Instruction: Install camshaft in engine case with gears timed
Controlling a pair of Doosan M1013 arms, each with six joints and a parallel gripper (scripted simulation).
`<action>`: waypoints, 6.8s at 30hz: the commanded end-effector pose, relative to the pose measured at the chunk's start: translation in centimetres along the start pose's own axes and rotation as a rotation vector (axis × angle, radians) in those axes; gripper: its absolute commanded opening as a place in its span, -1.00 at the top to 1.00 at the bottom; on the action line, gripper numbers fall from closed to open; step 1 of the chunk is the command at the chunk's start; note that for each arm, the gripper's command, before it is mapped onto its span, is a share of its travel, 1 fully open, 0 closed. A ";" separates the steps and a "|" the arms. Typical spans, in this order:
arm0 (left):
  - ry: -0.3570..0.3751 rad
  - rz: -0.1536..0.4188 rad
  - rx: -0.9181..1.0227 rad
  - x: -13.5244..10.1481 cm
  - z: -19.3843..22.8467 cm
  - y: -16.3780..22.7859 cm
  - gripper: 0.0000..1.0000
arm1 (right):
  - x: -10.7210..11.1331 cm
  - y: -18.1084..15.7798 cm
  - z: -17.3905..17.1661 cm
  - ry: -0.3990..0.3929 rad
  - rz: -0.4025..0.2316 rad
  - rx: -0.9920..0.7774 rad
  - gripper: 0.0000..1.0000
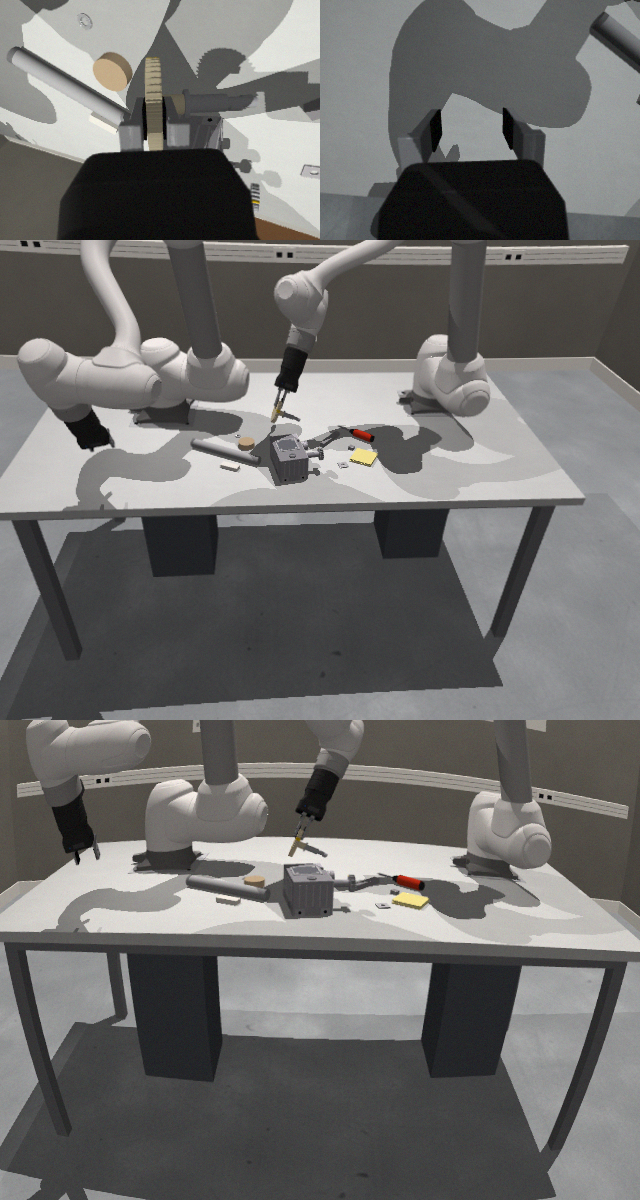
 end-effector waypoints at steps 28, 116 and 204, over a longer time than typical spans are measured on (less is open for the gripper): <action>0.000 0.001 -0.001 0.1 0.0 -0.1 0.42 | 0.1 0.0 0.0 -0.001 0.001 0.000 -1.00; 0.302 -0.110 -1.454 0.8 -9.8 4.0 0.42 | 0.1 0.0 0.0 -0.001 0.001 0.000 -1.00; 0.632 -0.237 -3.043 1.6 -17.5 9.5 0.42 | 0.1 0.0 0.0 -0.001 0.001 0.000 -1.00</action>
Point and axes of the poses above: on each arm, the point where the finger pads meet when closed, its own x axis back along the fingers, its own y axis across the jaws, z = x × y, the point moved 7 cm from there along x, back along the fingers, and after that the axes turned 15 degrees about x, right-handed, at the moved point
